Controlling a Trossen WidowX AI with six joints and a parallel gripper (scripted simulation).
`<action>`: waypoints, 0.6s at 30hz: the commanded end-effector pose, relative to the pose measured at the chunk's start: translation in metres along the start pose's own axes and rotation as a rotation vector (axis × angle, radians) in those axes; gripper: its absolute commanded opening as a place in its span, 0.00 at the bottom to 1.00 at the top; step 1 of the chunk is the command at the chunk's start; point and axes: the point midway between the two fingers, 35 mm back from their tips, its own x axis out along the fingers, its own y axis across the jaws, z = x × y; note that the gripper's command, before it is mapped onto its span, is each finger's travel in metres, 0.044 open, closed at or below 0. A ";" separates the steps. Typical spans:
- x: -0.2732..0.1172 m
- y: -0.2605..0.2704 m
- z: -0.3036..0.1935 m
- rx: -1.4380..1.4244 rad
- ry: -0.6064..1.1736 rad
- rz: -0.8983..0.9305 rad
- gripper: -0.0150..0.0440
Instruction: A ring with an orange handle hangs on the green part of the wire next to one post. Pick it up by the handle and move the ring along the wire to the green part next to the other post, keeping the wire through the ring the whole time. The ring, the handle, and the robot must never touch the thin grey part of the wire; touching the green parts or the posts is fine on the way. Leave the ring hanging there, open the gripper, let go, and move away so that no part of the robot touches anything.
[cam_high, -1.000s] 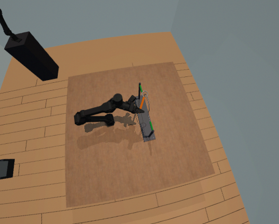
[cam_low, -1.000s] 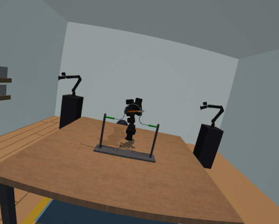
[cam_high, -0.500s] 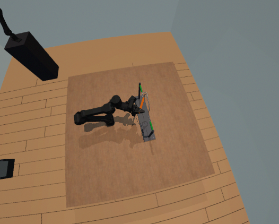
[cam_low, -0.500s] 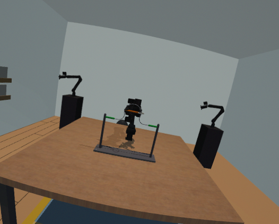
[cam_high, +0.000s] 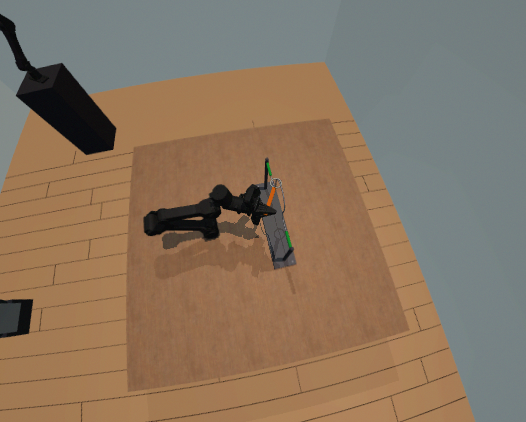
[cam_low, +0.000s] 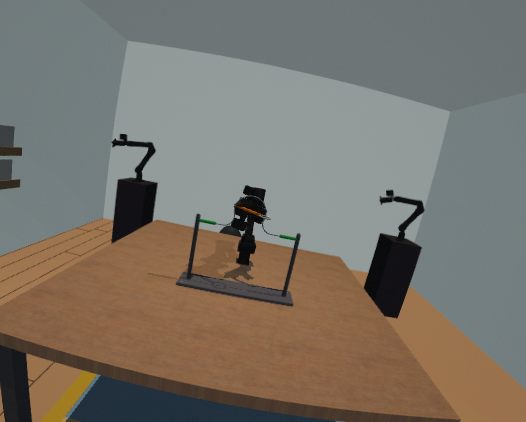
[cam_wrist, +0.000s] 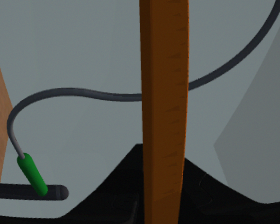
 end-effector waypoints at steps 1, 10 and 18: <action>0.000 0.002 0.000 -0.025 -0.007 -0.011 0.00; -0.001 0.015 -0.001 0.005 -0.002 0.006 0.00; -0.004 0.033 -0.001 0.094 0.010 0.056 0.00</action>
